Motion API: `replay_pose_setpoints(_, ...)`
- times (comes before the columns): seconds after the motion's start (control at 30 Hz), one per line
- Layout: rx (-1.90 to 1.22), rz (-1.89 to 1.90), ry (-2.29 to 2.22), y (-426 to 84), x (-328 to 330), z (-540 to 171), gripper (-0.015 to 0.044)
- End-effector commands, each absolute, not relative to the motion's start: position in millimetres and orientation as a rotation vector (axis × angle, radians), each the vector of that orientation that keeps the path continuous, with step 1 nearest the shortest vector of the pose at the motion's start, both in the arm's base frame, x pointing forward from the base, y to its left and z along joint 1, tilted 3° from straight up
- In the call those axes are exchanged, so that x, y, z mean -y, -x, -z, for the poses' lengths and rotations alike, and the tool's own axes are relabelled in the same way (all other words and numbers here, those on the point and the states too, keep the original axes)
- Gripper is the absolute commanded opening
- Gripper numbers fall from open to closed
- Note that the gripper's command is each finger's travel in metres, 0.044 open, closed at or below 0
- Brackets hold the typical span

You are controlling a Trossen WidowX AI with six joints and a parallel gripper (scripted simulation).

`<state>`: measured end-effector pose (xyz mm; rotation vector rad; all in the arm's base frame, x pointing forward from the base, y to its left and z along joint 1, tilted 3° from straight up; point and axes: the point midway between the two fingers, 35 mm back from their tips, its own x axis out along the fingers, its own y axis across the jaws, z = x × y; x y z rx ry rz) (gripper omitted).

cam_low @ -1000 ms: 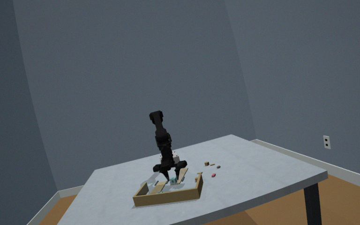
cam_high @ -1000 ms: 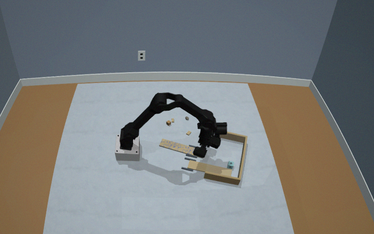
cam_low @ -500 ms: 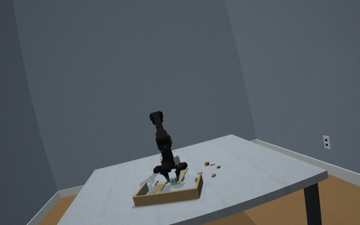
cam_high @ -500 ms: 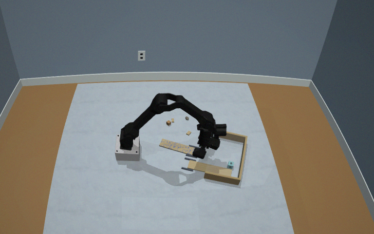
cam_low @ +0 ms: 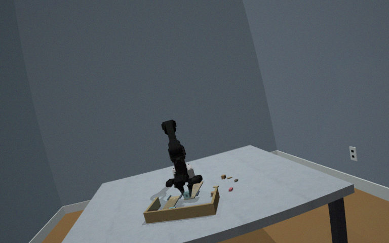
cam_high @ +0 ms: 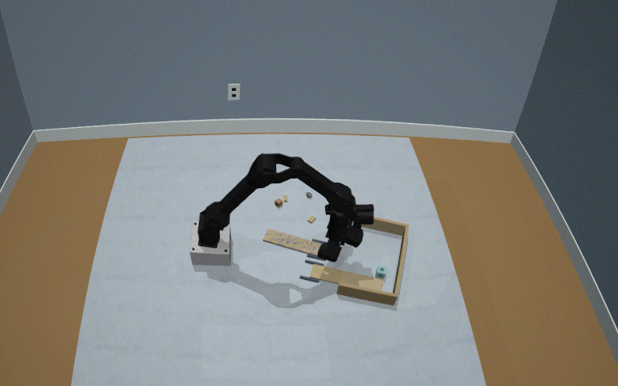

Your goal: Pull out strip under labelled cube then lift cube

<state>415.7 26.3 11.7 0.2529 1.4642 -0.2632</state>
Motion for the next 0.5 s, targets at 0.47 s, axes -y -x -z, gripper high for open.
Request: replay_pose_setpoints(0.47, -1.476, 0.258, -0.252, -354, -23, -47, 0.0000)
